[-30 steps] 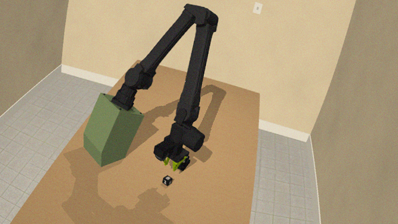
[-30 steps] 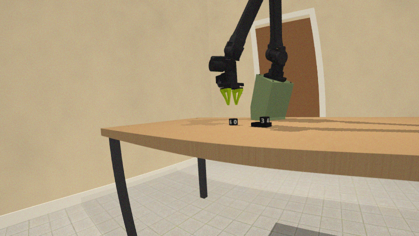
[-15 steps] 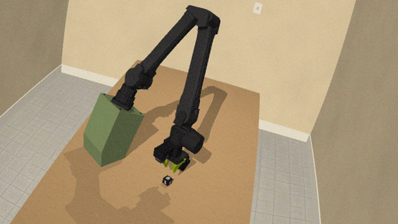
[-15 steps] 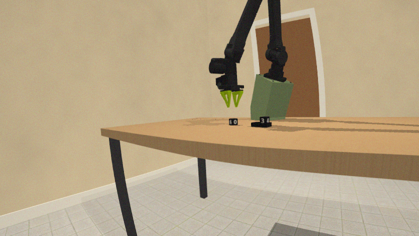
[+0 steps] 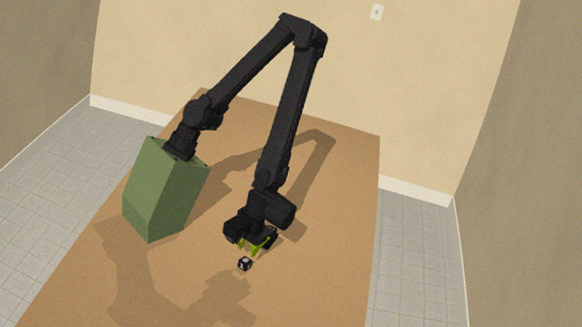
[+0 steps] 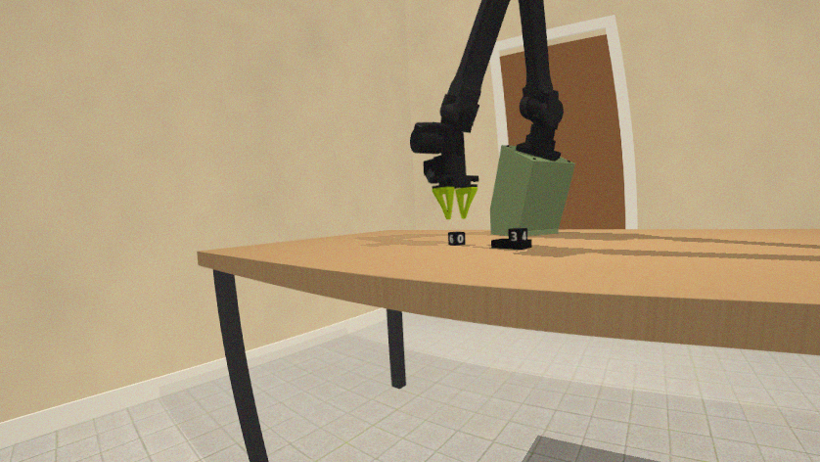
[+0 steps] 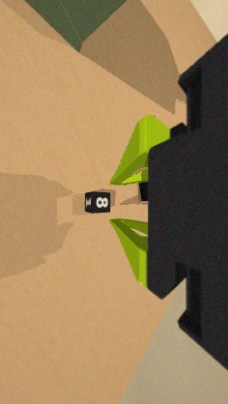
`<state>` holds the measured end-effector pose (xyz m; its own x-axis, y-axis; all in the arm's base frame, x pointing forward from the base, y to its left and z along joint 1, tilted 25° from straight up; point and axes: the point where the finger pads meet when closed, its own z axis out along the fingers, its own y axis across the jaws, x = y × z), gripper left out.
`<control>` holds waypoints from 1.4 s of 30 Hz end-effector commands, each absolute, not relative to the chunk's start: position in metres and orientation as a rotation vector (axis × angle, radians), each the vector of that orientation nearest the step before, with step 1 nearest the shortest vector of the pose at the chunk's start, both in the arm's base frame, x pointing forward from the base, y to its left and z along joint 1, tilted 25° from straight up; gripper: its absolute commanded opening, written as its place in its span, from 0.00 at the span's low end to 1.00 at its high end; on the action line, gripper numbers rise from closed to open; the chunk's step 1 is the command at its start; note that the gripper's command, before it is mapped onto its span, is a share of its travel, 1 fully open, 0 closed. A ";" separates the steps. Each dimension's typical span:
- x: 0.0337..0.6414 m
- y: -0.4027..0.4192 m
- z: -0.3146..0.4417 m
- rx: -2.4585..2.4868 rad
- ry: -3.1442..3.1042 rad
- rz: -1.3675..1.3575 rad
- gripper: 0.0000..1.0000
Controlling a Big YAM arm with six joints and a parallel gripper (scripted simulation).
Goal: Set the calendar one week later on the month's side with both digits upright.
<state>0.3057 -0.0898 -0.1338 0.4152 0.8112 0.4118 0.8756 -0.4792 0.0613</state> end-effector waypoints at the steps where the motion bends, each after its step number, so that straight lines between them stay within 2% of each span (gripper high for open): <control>1: 0.318 -0.091 -0.138 -2.510 -1.515 -0.597 0.44; 42: 0.317 -0.082 -0.155 -2.502 -1.511 -0.585 0.44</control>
